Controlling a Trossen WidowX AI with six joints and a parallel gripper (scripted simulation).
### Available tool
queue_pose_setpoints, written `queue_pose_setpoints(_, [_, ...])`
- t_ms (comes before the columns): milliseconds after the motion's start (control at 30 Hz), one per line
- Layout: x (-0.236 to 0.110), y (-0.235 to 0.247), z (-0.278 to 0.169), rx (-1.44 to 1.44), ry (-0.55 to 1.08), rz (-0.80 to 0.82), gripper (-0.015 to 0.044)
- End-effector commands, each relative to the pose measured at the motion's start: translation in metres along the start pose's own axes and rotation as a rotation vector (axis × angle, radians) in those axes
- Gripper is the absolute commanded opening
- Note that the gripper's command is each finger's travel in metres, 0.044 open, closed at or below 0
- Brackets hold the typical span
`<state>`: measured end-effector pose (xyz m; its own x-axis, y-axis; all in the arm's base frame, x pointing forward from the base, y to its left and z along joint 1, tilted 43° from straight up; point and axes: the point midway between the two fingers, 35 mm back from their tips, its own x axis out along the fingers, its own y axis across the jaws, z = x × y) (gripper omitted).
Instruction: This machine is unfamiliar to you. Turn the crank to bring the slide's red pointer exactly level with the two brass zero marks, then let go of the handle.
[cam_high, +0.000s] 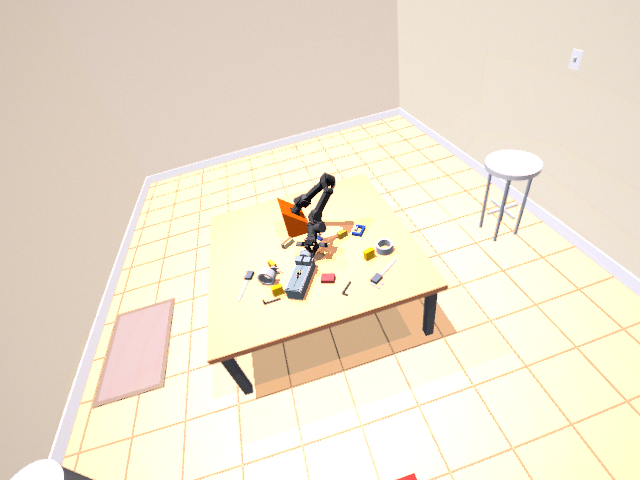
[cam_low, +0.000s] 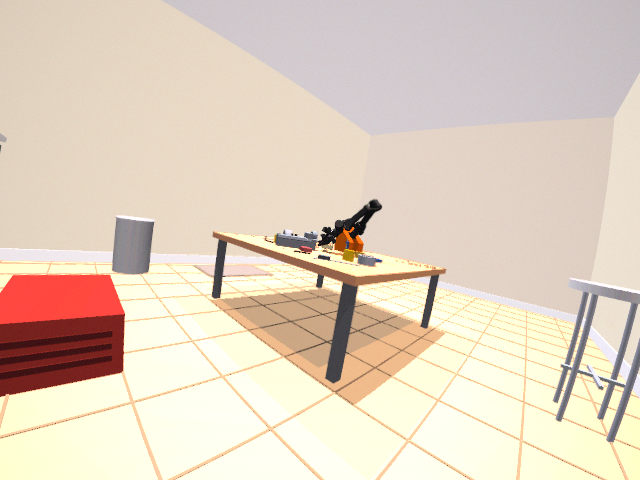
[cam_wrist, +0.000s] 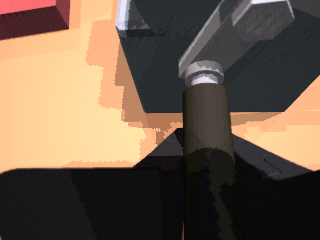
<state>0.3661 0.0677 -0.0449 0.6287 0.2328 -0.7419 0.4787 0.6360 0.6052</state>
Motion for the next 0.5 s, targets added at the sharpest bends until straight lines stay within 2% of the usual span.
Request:
queue_pose_setpoints(0, [0.0027,-0.0084,-0.0028,0.003,0.008,-0.023,0.0000])
queue_pose_setpoints(467, [0.0030,-0.0108,-0.0030,0.003,0.008,-0.023,0.0000])
